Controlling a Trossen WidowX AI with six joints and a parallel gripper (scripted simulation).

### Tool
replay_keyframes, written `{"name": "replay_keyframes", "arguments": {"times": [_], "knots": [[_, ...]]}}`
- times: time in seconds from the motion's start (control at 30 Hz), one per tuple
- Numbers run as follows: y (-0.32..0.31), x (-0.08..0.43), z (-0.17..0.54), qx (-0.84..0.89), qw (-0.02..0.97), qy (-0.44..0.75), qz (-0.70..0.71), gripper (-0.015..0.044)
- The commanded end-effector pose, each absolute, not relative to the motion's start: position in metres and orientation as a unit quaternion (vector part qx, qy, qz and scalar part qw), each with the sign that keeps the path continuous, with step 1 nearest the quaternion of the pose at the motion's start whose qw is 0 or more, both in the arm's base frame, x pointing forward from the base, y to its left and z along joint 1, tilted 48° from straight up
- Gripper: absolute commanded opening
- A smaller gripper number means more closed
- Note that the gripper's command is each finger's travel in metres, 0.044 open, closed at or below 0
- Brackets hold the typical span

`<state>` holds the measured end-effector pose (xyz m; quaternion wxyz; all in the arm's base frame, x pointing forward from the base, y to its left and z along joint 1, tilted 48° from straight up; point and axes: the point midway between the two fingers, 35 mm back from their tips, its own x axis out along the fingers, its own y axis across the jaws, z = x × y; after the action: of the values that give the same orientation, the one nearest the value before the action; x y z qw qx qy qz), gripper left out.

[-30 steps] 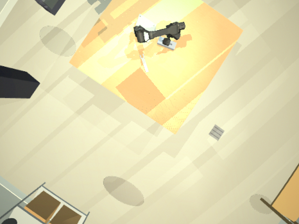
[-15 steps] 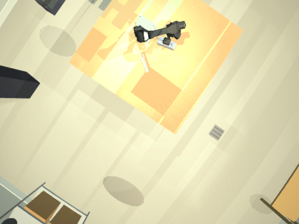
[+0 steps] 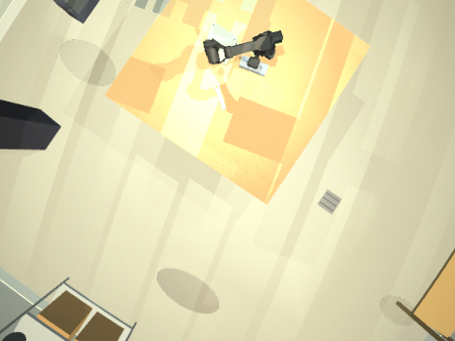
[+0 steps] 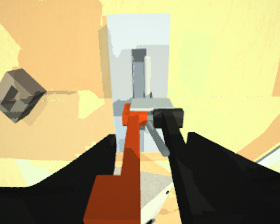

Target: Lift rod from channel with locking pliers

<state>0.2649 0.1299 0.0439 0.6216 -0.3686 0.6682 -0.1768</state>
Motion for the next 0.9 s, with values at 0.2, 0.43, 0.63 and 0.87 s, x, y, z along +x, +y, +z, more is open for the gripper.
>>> {"name": "replay_keyframes", "arguments": {"times": [0.2,0.43,0.63,0.87], "knots": [[0.143,0.27,0.053,-0.372,0.648,0.645,-0.162,0.0103],[0.152,0.274,0.058,-0.377,0.664,0.628,-0.15,0.0103],[0.159,0.277,0.063,-0.381,0.678,0.613,-0.141,0.0103],[0.168,0.28,0.069,-0.385,0.694,0.595,-0.13,0.0103]]}}
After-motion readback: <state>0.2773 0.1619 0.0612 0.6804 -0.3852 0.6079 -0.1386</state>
